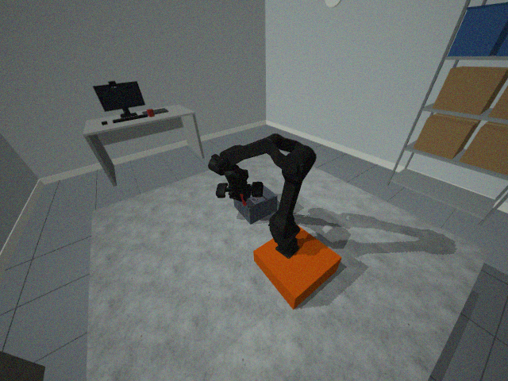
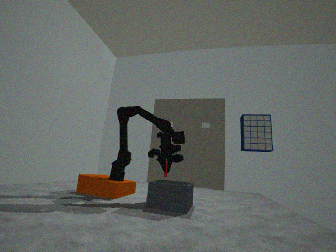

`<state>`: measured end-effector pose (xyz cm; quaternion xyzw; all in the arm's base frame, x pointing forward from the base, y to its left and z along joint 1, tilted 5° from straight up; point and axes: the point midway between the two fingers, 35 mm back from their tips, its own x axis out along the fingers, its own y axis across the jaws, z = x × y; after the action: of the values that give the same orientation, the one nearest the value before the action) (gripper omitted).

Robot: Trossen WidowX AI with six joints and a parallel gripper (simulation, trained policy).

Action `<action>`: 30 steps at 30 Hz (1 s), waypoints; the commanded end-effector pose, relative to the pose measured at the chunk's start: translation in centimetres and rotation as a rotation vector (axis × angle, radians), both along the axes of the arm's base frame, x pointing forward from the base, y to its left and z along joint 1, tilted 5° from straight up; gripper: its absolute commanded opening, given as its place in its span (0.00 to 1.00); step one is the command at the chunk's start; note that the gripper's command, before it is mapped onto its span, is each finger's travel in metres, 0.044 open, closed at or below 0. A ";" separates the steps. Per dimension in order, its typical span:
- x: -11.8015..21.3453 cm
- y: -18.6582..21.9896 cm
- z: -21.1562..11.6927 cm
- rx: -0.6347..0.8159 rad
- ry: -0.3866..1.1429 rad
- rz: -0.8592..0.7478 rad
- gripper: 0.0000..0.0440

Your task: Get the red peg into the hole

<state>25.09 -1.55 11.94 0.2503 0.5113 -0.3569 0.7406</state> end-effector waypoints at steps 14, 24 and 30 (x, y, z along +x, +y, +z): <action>2.8 -5.5 -0.2 0.009 -0.040 -0.111 0.00; 4.0 -8.0 -1.3 0.032 -0.049 -0.162 0.01; 4.5 -8.9 -2.4 0.053 -0.038 -0.179 0.01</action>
<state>29.29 -10.17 10.11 0.3164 0.4780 -0.4052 0.7122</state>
